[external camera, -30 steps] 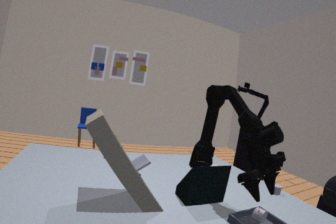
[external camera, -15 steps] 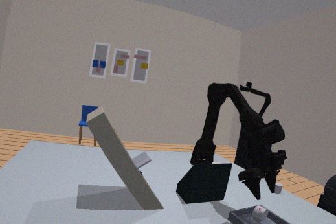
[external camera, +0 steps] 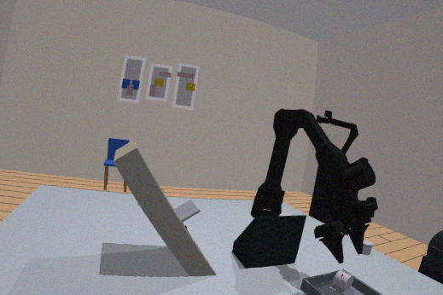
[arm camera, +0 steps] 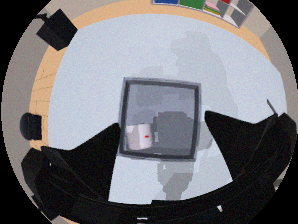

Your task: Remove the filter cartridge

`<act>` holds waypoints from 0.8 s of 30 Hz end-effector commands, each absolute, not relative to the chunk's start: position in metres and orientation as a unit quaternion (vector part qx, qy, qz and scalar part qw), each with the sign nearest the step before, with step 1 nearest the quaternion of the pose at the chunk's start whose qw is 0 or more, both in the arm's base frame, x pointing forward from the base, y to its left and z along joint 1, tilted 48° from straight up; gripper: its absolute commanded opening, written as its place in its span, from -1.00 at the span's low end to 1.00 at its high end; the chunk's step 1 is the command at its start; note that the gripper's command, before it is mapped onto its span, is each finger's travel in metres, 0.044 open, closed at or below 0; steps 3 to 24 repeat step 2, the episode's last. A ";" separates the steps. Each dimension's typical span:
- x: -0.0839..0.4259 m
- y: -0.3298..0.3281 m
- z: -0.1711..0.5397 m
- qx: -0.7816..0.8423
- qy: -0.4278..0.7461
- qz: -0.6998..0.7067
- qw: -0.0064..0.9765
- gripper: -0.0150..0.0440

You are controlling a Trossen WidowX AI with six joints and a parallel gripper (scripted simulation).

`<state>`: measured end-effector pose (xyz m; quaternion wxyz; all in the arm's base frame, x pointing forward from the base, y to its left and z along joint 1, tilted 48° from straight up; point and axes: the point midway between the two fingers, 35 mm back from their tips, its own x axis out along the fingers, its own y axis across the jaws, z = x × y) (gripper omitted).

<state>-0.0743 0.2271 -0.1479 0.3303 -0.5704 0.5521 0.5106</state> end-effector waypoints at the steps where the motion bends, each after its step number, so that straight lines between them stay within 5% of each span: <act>1: -0.074 0.227 -0.148 -0.570 0.553 0.510 0.330 1.00; 24: -0.074 0.227 -0.148 -0.570 0.553 0.510 0.330 1.00</act>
